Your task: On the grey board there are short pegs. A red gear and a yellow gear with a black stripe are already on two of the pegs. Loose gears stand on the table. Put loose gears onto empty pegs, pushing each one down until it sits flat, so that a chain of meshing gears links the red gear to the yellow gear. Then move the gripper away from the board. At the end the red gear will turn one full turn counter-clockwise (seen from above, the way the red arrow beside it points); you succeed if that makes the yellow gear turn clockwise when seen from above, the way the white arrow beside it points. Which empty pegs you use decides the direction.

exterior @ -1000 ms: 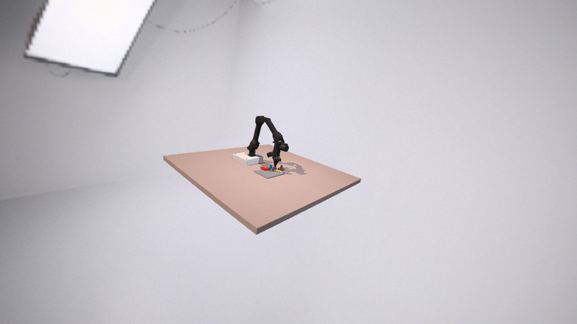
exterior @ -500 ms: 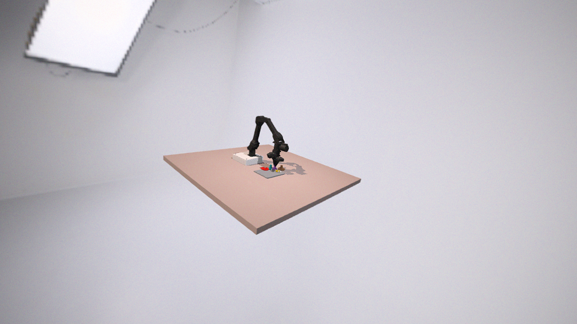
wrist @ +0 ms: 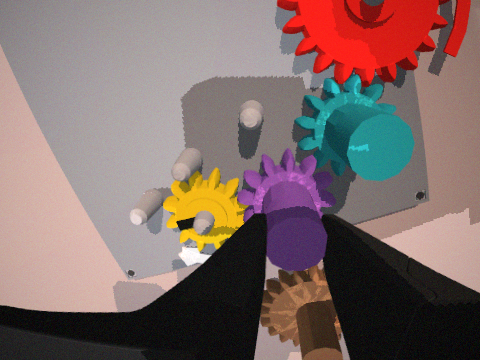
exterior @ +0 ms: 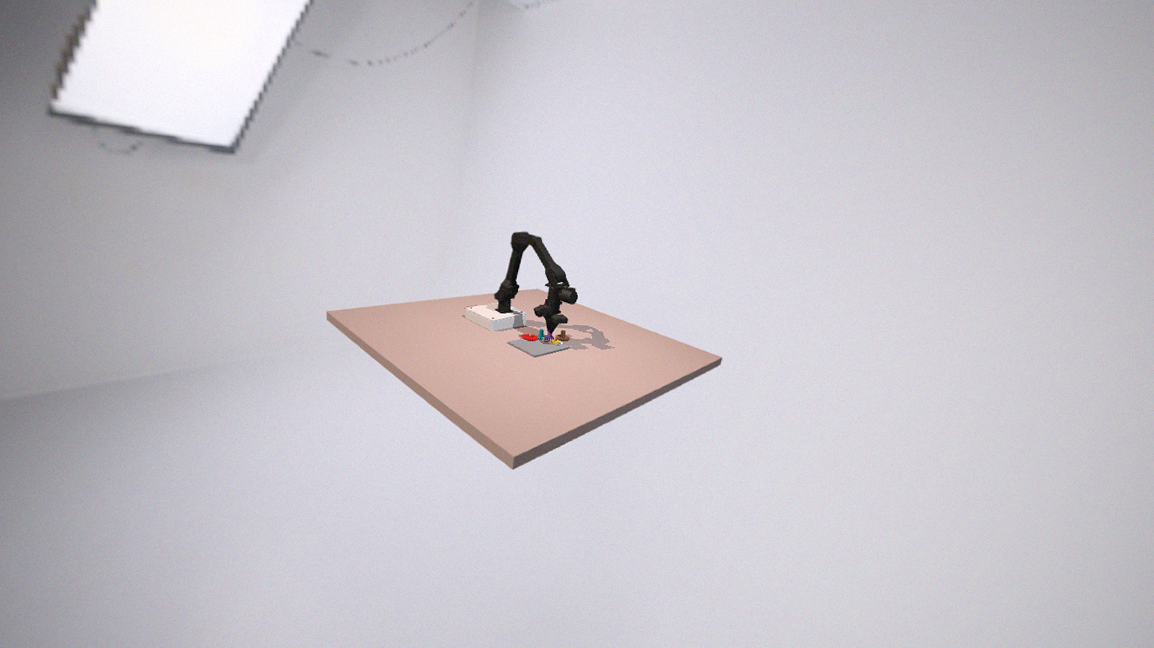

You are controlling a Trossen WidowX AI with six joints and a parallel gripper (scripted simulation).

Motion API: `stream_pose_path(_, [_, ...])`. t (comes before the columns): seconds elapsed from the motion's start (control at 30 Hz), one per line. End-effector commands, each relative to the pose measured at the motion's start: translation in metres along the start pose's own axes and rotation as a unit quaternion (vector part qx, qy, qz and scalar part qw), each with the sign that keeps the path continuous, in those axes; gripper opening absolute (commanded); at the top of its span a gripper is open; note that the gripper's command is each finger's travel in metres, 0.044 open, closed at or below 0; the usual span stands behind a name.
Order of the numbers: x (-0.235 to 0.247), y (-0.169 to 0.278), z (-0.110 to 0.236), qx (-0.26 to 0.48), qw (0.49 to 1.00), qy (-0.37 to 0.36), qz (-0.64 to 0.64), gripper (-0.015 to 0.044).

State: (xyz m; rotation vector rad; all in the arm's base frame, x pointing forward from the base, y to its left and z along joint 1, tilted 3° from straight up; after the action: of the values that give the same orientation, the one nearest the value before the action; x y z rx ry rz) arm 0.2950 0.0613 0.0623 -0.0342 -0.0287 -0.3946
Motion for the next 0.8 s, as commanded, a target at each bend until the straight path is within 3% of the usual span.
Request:
stream_pose_path(0.0, [-0.0007,0.0001,-0.0016,-0.001,0.999,0.001,-0.043,0.0000])
stream_pose_path(0.37, [-0.0004,-0.0008,-0.0037,-0.001,0.983,0.001,-0.184,0.0000])
stream_pose_path(0.77, [-0.0009,0.0001,-0.0051,-0.001,0.995,0.001,-0.098,0.0000])
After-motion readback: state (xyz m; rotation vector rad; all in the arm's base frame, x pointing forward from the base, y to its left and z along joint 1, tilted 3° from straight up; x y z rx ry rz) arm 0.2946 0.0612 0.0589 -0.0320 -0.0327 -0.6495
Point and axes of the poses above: the point midway between the two fingers, 35 mm back from their tips, its own z axis back along the fingers, its own x axis across the jaws, y = z × x, the point moved 4 cm from there along z, back along the fingers, and after that the axes turned 11 degrees about -z, right-handed, at the moved point
